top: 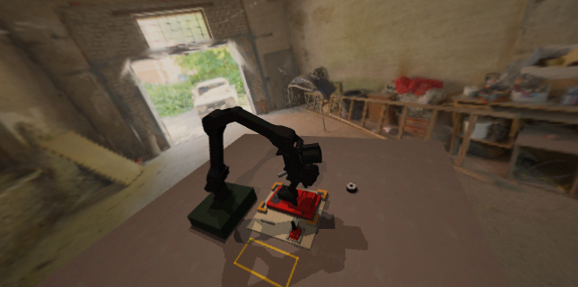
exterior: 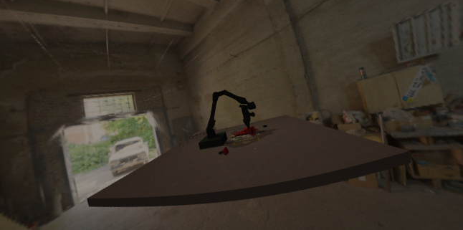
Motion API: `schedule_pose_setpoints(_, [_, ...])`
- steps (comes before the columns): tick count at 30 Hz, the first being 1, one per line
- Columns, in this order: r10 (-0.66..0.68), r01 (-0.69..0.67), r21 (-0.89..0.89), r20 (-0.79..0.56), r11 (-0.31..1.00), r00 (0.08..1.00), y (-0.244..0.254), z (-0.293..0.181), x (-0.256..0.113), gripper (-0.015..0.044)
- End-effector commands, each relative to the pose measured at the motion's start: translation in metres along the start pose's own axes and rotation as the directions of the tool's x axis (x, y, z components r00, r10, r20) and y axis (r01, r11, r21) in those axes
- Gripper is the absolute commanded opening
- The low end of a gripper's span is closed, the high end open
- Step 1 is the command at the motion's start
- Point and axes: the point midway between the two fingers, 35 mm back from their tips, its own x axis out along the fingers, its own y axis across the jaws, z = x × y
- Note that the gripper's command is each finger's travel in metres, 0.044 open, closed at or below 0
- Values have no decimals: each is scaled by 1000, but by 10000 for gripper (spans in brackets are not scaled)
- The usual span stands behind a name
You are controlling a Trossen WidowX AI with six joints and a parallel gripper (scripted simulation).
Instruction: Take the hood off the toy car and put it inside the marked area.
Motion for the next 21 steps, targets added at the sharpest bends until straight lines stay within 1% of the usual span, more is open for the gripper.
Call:
schedule_pose_setpoints(1, [-6, 6, -4, -6, 1000, 1000, -1, -1, 4, 440])
schedule_pose_setpoints(21, [-6, 6, -4, -6, 1000, 1000, -1, -1, 14, 440])
